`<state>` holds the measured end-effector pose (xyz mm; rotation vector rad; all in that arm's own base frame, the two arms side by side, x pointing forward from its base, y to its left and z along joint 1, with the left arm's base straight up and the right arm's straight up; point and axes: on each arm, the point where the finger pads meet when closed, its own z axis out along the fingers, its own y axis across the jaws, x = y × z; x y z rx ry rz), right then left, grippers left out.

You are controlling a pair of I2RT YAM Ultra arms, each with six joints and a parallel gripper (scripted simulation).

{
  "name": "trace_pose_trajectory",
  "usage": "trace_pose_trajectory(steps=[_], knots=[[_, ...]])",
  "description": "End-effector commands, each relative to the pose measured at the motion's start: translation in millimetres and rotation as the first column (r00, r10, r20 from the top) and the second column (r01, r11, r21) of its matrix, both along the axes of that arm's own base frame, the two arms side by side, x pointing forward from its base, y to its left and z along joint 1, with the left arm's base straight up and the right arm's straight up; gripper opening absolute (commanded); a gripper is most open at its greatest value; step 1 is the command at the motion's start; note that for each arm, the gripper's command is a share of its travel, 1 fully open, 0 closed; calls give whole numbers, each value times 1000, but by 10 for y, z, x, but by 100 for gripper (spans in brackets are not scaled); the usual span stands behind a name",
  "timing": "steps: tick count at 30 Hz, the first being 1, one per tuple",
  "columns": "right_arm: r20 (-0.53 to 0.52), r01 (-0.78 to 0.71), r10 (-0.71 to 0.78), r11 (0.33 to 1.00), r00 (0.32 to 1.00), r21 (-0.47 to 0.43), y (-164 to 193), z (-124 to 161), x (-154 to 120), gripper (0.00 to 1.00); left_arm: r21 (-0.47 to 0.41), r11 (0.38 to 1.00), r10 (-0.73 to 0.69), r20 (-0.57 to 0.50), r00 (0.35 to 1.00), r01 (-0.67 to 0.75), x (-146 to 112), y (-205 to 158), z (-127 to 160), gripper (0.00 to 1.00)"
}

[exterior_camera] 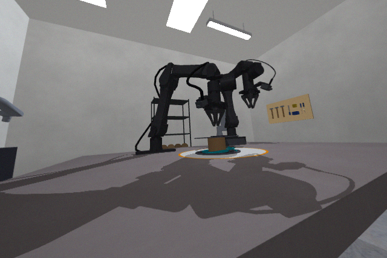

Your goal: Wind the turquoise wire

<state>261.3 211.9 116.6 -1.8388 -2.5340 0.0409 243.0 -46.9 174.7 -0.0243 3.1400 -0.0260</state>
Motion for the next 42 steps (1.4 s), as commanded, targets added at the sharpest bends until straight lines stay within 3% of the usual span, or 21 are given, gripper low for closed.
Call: trace_pose_trajectory(steps=[1,28,42], knots=[[24,7,-7,1000,1000,15,-68,267,-8,20,8,1000,-8,43,999,7,70,-20,113,25],[24,7,-7,1000,1000,15,-7,200,41,20,8,1000,-8,43,999,7,70,-20,113,25],[24,7,-7,1000,1000,15,-7,200,41,0,8,1000,-8,43,999,7,70,-20,113,25]])
